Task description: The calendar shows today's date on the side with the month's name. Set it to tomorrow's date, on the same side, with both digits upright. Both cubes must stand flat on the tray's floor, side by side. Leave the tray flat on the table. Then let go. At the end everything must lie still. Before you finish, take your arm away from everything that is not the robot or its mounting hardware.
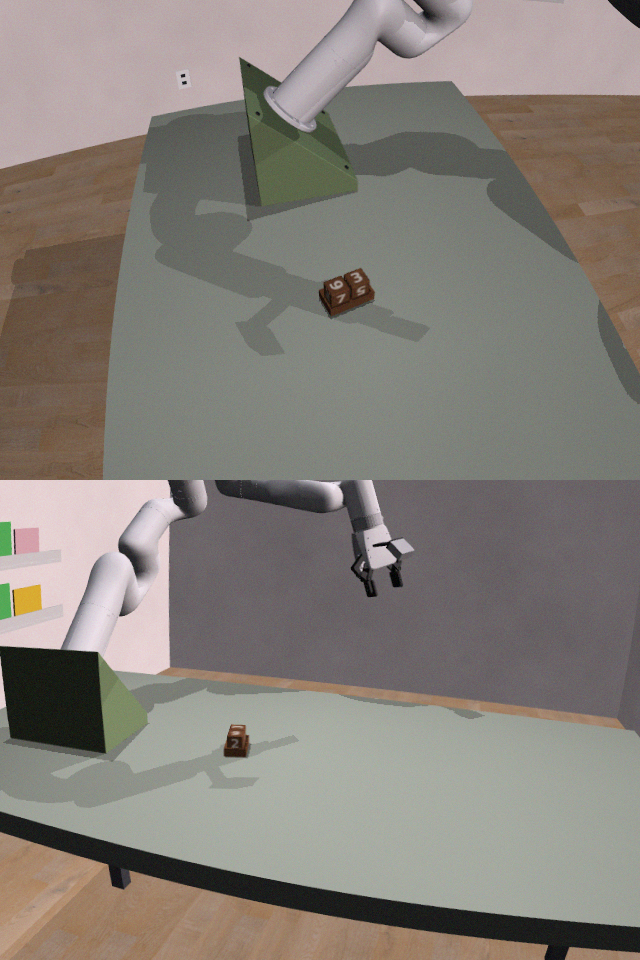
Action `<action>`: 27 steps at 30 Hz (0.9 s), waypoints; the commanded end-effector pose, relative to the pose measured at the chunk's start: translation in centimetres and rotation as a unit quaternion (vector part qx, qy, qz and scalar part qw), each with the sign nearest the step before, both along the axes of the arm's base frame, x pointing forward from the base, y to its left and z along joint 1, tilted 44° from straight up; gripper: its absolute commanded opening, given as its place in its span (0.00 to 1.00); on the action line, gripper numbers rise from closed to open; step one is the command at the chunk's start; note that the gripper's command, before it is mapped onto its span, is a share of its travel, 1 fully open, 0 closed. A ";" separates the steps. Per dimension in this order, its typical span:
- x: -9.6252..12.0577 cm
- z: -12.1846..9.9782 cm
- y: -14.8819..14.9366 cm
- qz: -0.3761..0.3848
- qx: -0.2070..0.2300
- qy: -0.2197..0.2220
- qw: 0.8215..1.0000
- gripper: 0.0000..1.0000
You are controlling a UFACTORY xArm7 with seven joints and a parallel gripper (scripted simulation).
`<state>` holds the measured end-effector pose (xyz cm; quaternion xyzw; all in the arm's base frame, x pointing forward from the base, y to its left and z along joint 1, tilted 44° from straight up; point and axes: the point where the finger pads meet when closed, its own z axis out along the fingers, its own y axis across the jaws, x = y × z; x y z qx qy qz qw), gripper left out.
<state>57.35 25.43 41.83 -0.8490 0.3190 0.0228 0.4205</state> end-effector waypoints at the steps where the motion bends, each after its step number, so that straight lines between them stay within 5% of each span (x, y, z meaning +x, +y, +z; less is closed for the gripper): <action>1: 0.1 0.2 -0.2 -0.002 0.000 -0.002 1.000 1.00; 18: 0.1 0.1 -0.2 -0.002 0.000 -0.002 1.000 1.00; 20: 0.2 -1.3 -1.0 -0.006 -0.003 0.008 1.000 1.00; 22: 0.1 -5.6 -3.4 -0.016 -0.012 0.037 0.999 1.00; 24: 0.1 -5.6 -3.4 -0.016 -0.012 0.037 0.999 1.00; 25: -0.2 -8.4 -4.9 -0.024 -0.018 0.060 0.998 1.00; 27: -0.2 -8.9 -5.2 -0.024 -0.018 0.060 0.998 1.00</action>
